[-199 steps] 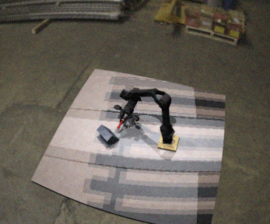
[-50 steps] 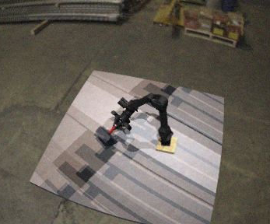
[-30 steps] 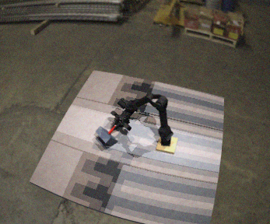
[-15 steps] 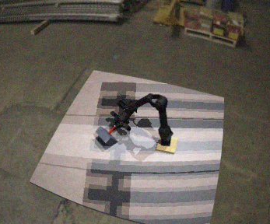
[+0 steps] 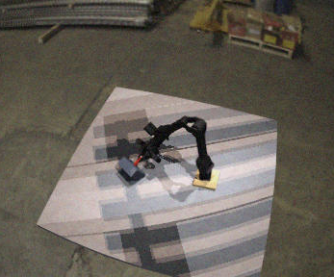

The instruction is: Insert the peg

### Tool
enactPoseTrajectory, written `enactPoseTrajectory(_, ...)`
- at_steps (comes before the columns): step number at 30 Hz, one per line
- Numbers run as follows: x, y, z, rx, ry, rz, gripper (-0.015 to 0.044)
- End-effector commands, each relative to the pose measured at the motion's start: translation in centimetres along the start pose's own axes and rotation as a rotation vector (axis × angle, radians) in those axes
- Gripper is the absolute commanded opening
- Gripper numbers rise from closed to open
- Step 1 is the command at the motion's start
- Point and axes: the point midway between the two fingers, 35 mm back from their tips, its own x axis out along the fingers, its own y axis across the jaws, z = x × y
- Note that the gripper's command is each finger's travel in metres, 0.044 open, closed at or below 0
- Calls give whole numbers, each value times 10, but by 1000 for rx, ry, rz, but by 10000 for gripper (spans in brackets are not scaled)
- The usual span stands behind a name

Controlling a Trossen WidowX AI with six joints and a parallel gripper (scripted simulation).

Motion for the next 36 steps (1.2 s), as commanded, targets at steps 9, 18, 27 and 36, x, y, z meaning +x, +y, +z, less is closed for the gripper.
enactPoseTrajectory(9,8,-2,1,6,-1,-8,0)
enactPoseTrajectory(18,12,-2,1,6,0,-8,0)
enactPoseTrajectory(27,15,-2,1,6,0,-8,0)
enactPoseTrajectory(36,14,-1,0,-2,3,-3,0)
